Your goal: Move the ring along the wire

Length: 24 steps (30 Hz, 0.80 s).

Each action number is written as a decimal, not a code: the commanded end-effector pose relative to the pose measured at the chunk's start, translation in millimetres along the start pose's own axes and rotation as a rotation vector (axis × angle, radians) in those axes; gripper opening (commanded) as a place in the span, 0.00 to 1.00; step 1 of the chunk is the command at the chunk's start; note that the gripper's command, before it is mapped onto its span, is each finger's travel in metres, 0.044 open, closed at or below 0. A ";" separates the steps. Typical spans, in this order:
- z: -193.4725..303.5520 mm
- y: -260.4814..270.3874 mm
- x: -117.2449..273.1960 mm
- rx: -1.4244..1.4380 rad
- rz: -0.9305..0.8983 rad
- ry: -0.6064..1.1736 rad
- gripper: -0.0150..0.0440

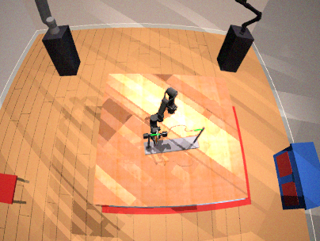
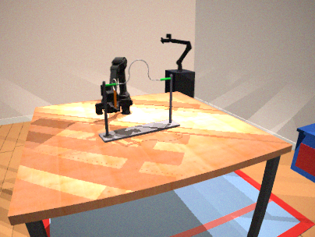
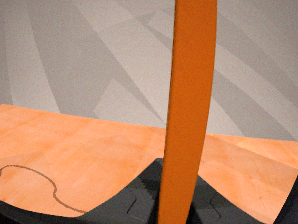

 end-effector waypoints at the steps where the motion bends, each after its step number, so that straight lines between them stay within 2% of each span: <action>1: -0.2 1.6 -0.1 -0.004 0.005 -0.002 0.00; 24: 3.9 25.6 -0.4 -0.016 0.004 -0.001 0.00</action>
Point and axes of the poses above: the point midway between the two fingers, 35 mm back from their tips, its own x axis back along the fingers, its own y axis across the jaws, z = x × y, the point moved 3 cm from there along x, back along the fingers, and after that the axes turned 10 degrees about -x, right-handed, at the moved point
